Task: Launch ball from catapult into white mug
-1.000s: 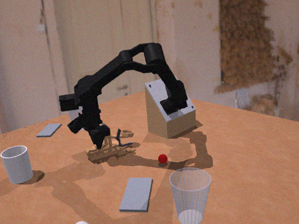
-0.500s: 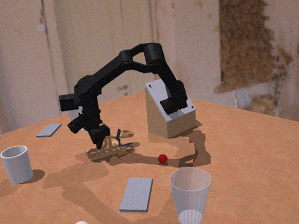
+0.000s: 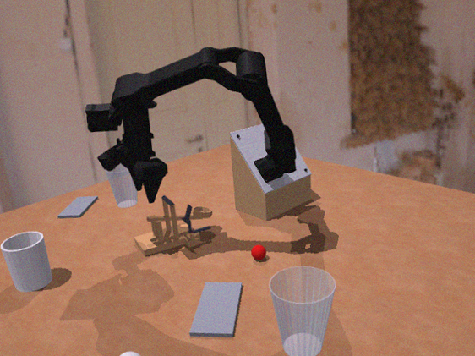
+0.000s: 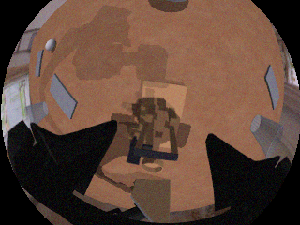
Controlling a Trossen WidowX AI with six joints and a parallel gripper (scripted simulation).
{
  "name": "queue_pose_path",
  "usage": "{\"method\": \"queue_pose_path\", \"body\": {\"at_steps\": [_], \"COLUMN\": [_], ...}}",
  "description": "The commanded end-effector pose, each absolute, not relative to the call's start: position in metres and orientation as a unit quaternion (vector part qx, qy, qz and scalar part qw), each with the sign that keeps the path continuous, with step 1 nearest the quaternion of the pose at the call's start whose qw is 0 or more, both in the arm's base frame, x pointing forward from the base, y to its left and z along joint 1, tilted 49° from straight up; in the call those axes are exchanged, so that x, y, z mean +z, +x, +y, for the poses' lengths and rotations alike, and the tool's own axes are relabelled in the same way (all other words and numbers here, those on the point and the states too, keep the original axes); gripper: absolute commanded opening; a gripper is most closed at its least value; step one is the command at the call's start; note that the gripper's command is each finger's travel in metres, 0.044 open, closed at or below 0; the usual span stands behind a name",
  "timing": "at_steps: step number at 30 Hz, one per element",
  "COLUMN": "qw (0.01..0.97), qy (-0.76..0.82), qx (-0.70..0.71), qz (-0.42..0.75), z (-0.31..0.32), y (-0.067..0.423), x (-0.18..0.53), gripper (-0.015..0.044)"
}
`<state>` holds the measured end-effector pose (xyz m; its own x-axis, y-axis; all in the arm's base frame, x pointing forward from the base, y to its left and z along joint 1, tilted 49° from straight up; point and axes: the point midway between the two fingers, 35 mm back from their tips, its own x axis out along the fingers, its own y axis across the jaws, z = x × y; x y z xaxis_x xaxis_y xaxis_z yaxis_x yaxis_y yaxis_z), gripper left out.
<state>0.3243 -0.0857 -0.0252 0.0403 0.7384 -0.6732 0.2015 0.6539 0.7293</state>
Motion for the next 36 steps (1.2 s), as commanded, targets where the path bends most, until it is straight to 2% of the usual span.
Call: {"method": "queue_pose_path", "body": {"at_steps": [1, 8, 9, 13, 14, 21, 28, 32, 36], "qw": [0.617, 0.627, 0.617, 0.626, 0.629, 0.645, 0.652, 0.65, 0.65], "qy": [0.359, 0.356, 0.359, 0.343, 0.339, 0.314, 0.298, 0.293, 0.292], "qx": [0.218, 0.213, 0.218, 0.219, 0.22, 0.238, 0.274, 0.296, 0.298], "qz": [0.666, 0.659, 0.666, 0.665, 0.664, 0.655, 0.642, 0.635, 0.635], "z": [-0.08, -0.13, -0.109, -0.069, -0.057, 0.025, 0.092, 0.115, 0.117], "y": [0.322, 0.322, 0.323, 0.322, 0.32, 0.288, 0.228, 0.201, 0.2], "x": [-0.029, 0.014, -0.001, 0.027, 0.035, 0.079, 0.101, 0.103, 0.104], "gripper": [0.044, 0.044, 0.0414, 0.0309, 0.03, 0.03, 0.03, 0.03, 0.03]}}
